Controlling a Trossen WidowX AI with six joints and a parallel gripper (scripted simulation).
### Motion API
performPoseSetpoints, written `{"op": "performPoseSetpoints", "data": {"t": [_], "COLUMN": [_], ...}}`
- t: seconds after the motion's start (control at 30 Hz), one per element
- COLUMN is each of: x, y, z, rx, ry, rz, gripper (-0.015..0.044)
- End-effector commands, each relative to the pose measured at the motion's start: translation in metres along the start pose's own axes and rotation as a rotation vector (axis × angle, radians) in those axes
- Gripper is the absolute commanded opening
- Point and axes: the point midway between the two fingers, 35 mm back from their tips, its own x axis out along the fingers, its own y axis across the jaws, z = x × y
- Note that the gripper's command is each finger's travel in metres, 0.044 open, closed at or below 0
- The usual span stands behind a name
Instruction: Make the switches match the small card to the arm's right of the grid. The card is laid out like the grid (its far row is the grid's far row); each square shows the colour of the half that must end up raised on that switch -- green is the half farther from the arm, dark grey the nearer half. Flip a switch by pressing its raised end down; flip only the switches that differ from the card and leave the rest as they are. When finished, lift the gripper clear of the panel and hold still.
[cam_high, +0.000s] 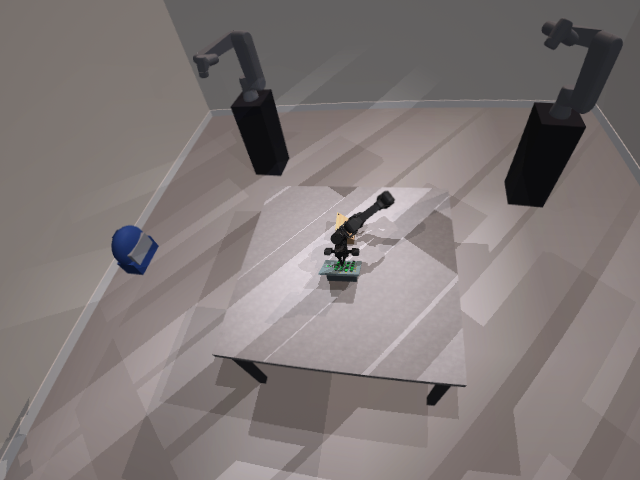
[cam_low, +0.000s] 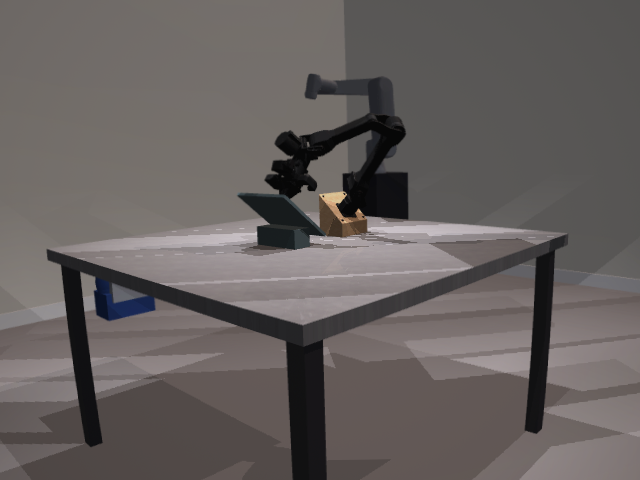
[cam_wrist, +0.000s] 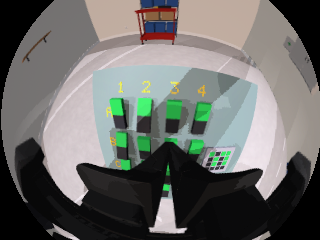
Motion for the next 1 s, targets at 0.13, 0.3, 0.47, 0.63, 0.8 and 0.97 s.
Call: {"op": "performPoseSetpoints", "data": {"t": [0.13, 0.3, 0.47, 0.63, 0.8, 0.97], "x": [0.002, 0.003, 0.004, 0.004, 0.001, -0.053], "y": [-0.002, -0.002, -0.002, -0.002, 0.000, -0.003], "z": [-0.001, -0.001, -0.001, -0.001, 0.000, -0.003], "rx": [0.008, 0.008, 0.008, 0.008, -0.001, 0.008], "ry": [0.005, 0.005, 0.005, 0.005, 0.000, -0.013], "rz": [-0.004, -0.004, -0.003, -0.003, 0.000, -0.007], "gripper": [0.0000, 0.0000, 0.0000, 0.0000, 0.0000, 0.0000]}}
